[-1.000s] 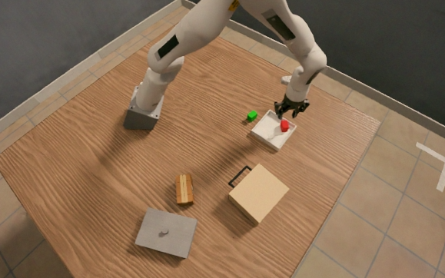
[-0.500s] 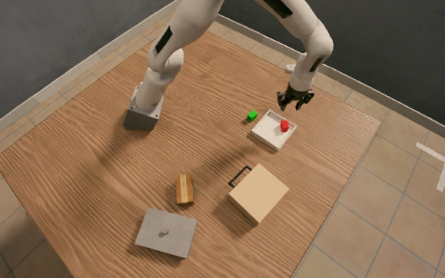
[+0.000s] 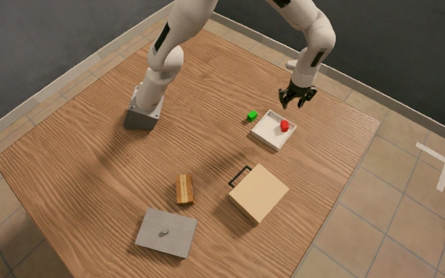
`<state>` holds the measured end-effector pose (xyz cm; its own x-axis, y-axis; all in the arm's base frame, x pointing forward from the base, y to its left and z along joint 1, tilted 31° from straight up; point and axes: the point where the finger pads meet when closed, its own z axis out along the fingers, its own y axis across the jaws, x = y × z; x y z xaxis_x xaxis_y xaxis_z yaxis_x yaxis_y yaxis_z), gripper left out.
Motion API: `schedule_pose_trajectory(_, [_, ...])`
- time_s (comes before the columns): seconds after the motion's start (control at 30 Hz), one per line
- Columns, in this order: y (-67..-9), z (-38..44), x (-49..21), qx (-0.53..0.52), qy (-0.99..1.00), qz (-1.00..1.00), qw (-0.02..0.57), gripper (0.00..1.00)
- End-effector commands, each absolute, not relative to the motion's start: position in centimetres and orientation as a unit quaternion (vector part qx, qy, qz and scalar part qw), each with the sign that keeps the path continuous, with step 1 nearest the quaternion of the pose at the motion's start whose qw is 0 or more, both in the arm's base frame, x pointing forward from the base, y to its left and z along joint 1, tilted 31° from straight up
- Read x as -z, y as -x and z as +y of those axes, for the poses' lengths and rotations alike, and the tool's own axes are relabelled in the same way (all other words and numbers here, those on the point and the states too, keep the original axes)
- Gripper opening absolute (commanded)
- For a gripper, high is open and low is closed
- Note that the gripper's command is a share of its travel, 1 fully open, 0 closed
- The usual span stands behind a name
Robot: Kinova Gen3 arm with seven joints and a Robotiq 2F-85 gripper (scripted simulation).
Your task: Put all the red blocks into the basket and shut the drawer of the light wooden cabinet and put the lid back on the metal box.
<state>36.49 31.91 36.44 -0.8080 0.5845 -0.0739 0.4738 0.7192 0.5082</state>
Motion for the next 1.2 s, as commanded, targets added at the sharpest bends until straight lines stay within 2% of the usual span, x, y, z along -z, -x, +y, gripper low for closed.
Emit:
schedule_pose_trajectory(0.0, [-36.5,31.7,-36.9,-0.24,-0.288,0.919,0.119,0.61])
schedule_pose_trajectory(1.17, [-36.7,30.6,-36.3,-0.24,-0.275,0.923,0.122,0.61])
